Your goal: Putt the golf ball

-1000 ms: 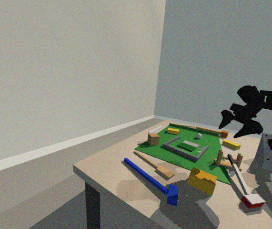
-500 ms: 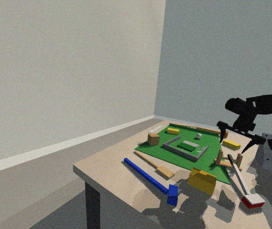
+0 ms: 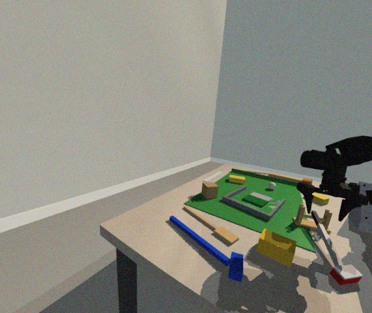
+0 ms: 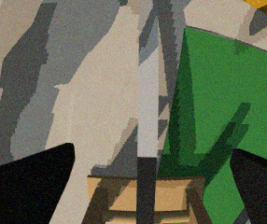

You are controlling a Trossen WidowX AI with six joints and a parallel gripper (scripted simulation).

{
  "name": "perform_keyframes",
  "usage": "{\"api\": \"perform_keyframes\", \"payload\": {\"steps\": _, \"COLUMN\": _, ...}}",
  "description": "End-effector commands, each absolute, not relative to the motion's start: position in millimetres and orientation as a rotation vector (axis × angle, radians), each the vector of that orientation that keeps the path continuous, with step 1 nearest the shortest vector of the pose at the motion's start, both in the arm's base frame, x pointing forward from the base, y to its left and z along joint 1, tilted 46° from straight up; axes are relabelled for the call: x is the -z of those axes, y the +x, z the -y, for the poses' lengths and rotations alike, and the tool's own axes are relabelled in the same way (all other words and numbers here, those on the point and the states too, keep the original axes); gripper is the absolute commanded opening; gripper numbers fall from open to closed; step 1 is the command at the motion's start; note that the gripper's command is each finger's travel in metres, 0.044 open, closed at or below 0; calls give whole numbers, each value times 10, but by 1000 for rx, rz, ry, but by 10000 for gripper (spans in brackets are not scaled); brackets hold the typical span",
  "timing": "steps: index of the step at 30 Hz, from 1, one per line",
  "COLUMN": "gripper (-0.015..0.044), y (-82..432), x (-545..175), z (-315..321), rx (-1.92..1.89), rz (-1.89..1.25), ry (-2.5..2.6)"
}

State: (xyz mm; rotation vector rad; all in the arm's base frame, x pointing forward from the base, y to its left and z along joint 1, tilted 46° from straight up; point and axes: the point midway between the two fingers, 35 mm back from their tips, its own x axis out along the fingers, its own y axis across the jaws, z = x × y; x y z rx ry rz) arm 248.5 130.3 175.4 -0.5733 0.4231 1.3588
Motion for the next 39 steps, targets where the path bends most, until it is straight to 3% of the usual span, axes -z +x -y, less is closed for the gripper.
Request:
{"api": "perform_keyframes", "payload": {"steps": 1, "gripper": 440, "y": 2484, "x": -1747, "z": -1321, "rx": -1377, "rz": -417, "ry": -598}}
{"api": "perform_keyframes", "payload": {"steps": 39, "gripper": 440, "y": 2573, "x": -1304, "z": -1776, "rx": -1377, "rz": -415, "ry": -596}}
